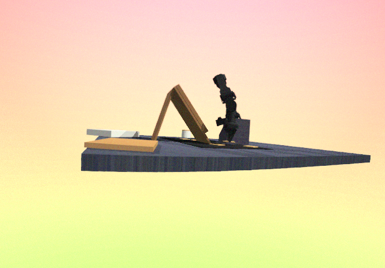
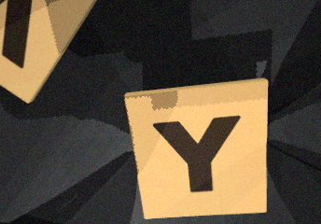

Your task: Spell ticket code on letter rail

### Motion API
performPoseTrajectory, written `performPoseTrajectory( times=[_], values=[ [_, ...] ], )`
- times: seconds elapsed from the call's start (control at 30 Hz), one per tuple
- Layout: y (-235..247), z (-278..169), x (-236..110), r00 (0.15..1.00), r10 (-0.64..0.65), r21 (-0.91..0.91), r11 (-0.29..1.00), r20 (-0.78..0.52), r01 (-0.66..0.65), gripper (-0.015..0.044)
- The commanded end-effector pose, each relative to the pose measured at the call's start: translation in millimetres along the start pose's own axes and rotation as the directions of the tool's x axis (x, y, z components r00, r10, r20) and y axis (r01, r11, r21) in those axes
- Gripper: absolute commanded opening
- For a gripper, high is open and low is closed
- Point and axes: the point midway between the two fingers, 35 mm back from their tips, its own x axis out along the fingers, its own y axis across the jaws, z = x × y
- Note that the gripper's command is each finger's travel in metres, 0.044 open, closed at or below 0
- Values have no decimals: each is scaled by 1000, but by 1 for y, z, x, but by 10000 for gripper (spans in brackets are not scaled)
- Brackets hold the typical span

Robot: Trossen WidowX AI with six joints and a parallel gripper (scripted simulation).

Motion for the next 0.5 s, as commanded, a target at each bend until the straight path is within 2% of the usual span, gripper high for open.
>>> performPoseTrajectory(
  times=[0.0, 0.47],
  values=[
    [0, 0, -3, 1000, 5, 7, 1000, -5, -5, 0],
    [0, 1, -9, 1000, 5, 7, 1000, -5, -5, 0]
  ],
)
